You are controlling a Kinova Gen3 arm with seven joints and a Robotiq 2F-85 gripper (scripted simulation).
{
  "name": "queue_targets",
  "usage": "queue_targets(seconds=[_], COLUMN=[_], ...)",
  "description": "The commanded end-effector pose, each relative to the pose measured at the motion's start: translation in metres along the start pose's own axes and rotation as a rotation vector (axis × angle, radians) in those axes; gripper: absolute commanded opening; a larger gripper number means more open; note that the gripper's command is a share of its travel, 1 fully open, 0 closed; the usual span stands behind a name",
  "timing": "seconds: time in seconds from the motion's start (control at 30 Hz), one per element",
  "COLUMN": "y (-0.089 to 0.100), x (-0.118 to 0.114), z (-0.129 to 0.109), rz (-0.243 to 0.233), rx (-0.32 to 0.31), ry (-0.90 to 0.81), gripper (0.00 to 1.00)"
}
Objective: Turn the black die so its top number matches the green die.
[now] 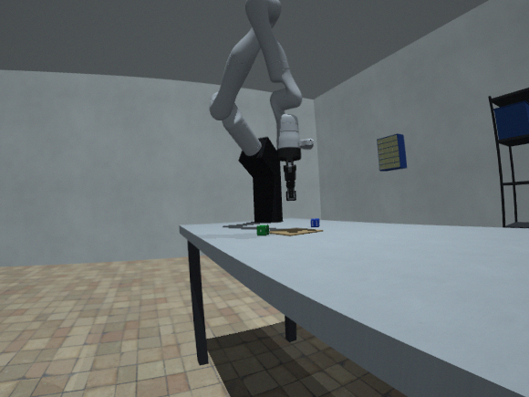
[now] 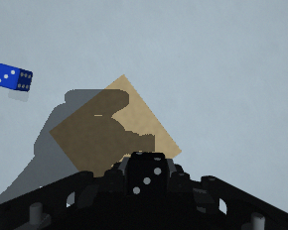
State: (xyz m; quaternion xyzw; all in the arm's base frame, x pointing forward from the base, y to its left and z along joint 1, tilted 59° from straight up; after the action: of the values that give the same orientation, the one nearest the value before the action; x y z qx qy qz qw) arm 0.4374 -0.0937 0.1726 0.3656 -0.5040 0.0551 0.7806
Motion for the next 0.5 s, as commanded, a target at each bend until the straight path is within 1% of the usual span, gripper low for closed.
queue_targets(seconds=[0.0,0.23,0.47], y=[0.0004,0.0002,-0.0004], x=[-0.0001,-0.0005,-0.0020], z=[-0.0004,-0.0003,0.0000], rz=[0.000,0.000,0.000], rx=[0.001,0.001,0.000], ry=[-0.001,-0.019,-0.079], gripper=[0.26,0.26,0.26])
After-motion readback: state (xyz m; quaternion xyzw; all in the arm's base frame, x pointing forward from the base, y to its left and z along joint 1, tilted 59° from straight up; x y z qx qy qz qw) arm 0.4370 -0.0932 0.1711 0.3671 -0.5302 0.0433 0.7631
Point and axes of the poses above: the point where the finger pads meet when closed, its own y axis back along the fingers, its own x axis across the jaws, z = x × y, the point moved 6 cm from there along y, back along the fingers, and after that the axes turned 9 degrees about -y, right-handed, at the moved point
